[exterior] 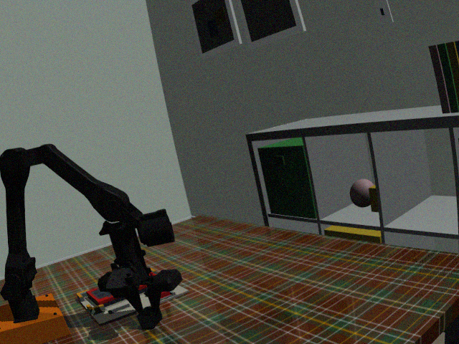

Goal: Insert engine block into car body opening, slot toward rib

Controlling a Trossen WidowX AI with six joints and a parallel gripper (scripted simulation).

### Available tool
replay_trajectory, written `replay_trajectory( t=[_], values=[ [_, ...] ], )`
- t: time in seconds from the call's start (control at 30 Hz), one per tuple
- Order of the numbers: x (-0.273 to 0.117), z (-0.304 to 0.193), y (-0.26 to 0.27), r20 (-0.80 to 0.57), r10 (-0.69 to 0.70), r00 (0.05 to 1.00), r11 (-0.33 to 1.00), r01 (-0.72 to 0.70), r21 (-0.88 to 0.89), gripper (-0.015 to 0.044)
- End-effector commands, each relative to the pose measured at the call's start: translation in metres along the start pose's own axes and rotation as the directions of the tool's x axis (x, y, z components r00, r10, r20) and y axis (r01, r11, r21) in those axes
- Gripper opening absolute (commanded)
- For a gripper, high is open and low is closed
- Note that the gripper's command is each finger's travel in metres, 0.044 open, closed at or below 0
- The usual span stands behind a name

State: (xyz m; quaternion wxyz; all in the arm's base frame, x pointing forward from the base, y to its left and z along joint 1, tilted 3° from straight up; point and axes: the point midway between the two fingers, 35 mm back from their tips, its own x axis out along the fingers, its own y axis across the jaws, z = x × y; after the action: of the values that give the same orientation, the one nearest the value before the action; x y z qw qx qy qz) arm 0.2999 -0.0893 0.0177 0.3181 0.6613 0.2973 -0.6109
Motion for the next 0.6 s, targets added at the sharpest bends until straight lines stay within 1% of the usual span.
replay_trajectory(
  t=[0.0, 0.57],
  values=[
    [-0.006, 0.0, 0.002, 0.004, 0.002, 1.0, 1.0, -0.002, 0.005, 0.0],
    [-0.058, -0.002, 0.007, 0.004, 0.003, 1.0, 1.0, -0.003, 0.005, 0.0]
  ],
)
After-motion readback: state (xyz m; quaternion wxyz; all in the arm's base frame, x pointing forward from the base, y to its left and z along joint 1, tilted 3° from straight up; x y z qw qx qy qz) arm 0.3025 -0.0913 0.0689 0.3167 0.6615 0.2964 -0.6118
